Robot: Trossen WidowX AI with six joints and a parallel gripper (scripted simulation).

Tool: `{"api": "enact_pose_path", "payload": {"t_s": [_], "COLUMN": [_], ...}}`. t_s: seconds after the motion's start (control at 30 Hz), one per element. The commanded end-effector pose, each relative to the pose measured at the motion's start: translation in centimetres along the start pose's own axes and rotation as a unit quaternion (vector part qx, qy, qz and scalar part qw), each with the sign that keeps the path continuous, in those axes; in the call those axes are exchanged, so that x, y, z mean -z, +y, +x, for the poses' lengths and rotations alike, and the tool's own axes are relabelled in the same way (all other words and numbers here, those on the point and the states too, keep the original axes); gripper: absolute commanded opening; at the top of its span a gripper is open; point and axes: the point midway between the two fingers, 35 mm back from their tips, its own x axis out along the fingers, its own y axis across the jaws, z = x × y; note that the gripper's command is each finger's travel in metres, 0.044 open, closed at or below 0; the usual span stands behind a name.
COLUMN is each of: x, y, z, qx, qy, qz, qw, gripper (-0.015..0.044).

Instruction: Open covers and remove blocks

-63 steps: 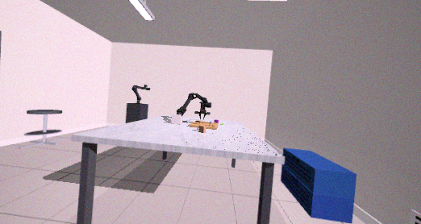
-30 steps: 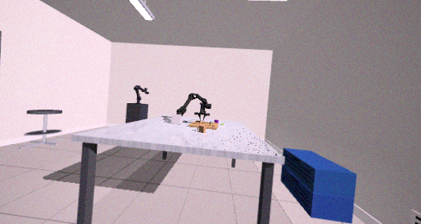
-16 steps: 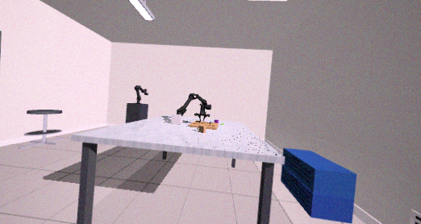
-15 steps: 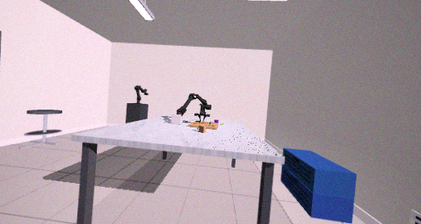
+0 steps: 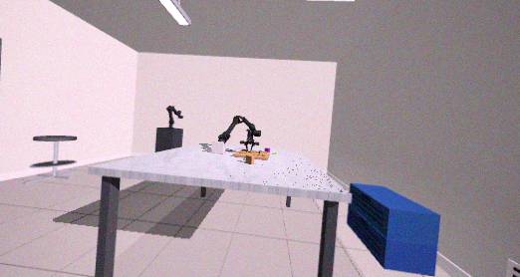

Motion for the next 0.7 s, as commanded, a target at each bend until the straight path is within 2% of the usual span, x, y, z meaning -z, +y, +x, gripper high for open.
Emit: {"api": "enact_pose_path", "payload": {"t_s": [0.0,0.53,0.67], "x": [0.06,0.07,0.03], "y": [0.0,0.0,0.08], "z": [0.23,1.17,0.95], "qx": [0.0,0.0,-0.001], "qy": [0.003,0.003,0.0], "qz": [0.002,0.002,-0.001], "qw": [1.0,1.0,1.0], "gripper": [0.0144,0.0144,0.0117]}}
